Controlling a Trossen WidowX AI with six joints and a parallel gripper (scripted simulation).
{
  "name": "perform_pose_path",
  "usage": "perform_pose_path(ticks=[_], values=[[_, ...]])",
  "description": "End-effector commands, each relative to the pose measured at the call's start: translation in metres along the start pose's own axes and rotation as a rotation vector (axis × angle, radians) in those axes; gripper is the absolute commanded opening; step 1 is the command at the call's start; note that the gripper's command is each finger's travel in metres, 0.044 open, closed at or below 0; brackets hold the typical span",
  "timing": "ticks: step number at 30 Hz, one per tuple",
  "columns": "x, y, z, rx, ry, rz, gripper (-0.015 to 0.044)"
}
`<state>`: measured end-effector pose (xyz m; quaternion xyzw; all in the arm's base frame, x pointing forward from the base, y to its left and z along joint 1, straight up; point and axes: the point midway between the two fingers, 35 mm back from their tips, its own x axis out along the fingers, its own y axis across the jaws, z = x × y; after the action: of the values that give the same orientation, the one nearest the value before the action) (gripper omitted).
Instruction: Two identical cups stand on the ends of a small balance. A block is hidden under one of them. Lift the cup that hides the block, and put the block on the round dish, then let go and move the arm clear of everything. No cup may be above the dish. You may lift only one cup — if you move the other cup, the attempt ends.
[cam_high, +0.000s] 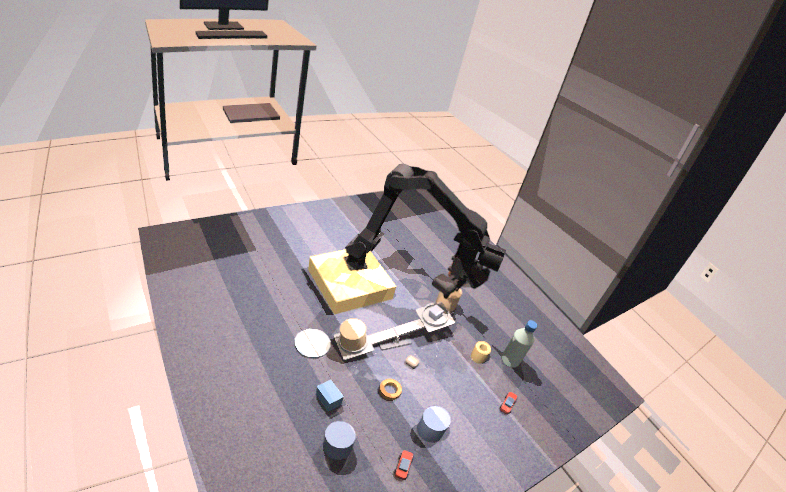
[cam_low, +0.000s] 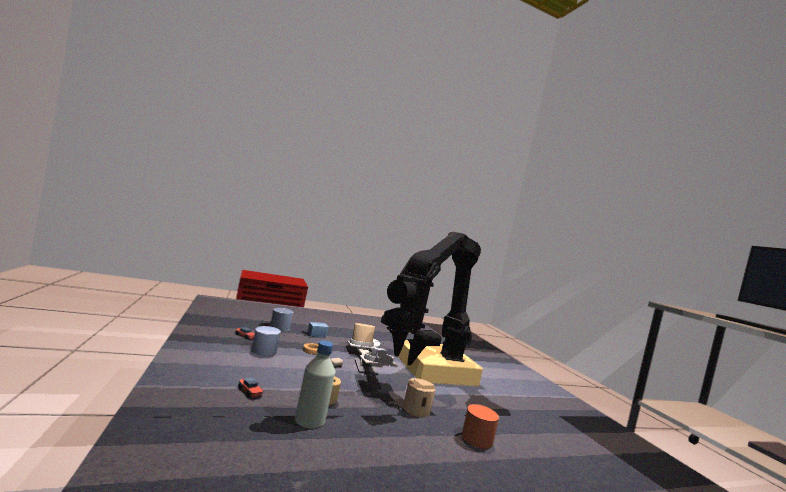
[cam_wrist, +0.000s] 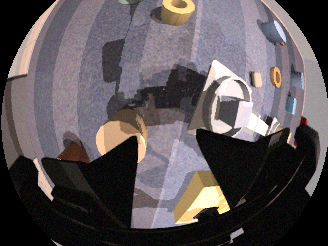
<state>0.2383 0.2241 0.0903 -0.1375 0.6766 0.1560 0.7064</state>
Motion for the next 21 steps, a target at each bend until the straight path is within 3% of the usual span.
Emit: perform_pose_path(ticks=[1,21], values=[[-0.004,-0.005,0.003,0.122,-0.006,0.005,0.0260],[-0.014,-0.036,0.010,0.786,0.001,-0.003,0.0260]])
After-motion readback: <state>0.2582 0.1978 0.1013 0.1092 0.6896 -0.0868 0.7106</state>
